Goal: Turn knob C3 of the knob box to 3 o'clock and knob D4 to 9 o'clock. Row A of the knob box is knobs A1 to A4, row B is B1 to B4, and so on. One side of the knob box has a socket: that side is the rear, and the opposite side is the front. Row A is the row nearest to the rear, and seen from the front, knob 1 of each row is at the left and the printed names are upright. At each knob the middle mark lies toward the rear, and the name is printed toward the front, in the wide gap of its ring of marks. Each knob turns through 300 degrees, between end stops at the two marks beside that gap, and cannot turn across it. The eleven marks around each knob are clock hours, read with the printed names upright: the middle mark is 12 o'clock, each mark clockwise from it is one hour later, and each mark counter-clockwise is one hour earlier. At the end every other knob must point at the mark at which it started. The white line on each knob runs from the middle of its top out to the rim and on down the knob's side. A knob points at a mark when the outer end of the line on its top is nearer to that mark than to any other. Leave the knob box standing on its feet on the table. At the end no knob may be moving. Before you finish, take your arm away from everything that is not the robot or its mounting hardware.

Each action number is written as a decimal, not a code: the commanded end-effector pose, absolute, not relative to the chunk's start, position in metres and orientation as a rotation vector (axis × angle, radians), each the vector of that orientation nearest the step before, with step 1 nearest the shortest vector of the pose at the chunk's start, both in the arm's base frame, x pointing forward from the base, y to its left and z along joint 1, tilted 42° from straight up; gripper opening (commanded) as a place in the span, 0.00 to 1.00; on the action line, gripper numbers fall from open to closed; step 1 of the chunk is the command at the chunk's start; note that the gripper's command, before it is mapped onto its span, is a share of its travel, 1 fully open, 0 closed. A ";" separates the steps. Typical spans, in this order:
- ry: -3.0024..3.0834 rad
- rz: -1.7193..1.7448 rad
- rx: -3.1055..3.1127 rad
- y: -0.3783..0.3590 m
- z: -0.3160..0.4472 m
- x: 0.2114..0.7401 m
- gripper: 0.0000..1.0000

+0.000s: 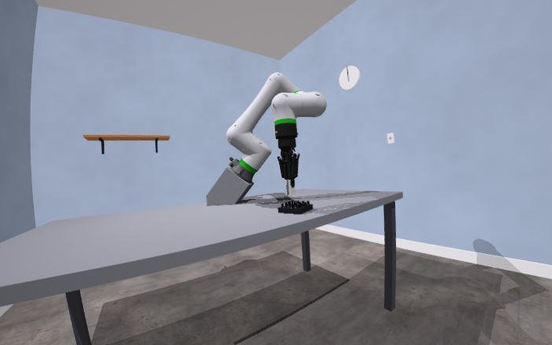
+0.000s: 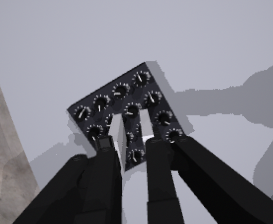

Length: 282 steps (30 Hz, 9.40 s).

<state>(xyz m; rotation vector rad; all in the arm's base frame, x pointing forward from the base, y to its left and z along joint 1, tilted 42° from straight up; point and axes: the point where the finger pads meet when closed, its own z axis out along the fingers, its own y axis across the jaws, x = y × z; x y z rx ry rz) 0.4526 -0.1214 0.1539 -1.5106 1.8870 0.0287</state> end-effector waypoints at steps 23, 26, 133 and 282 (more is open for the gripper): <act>1.887 0.028 -1.510 -0.111 0.134 0.465 0.12; 1.887 0.028 -1.510 -0.111 0.133 0.466 0.12; 1.887 0.028 -1.510 -0.105 0.122 0.473 0.12; 2.393 0.421 -0.580 -0.114 0.139 0.462 0.12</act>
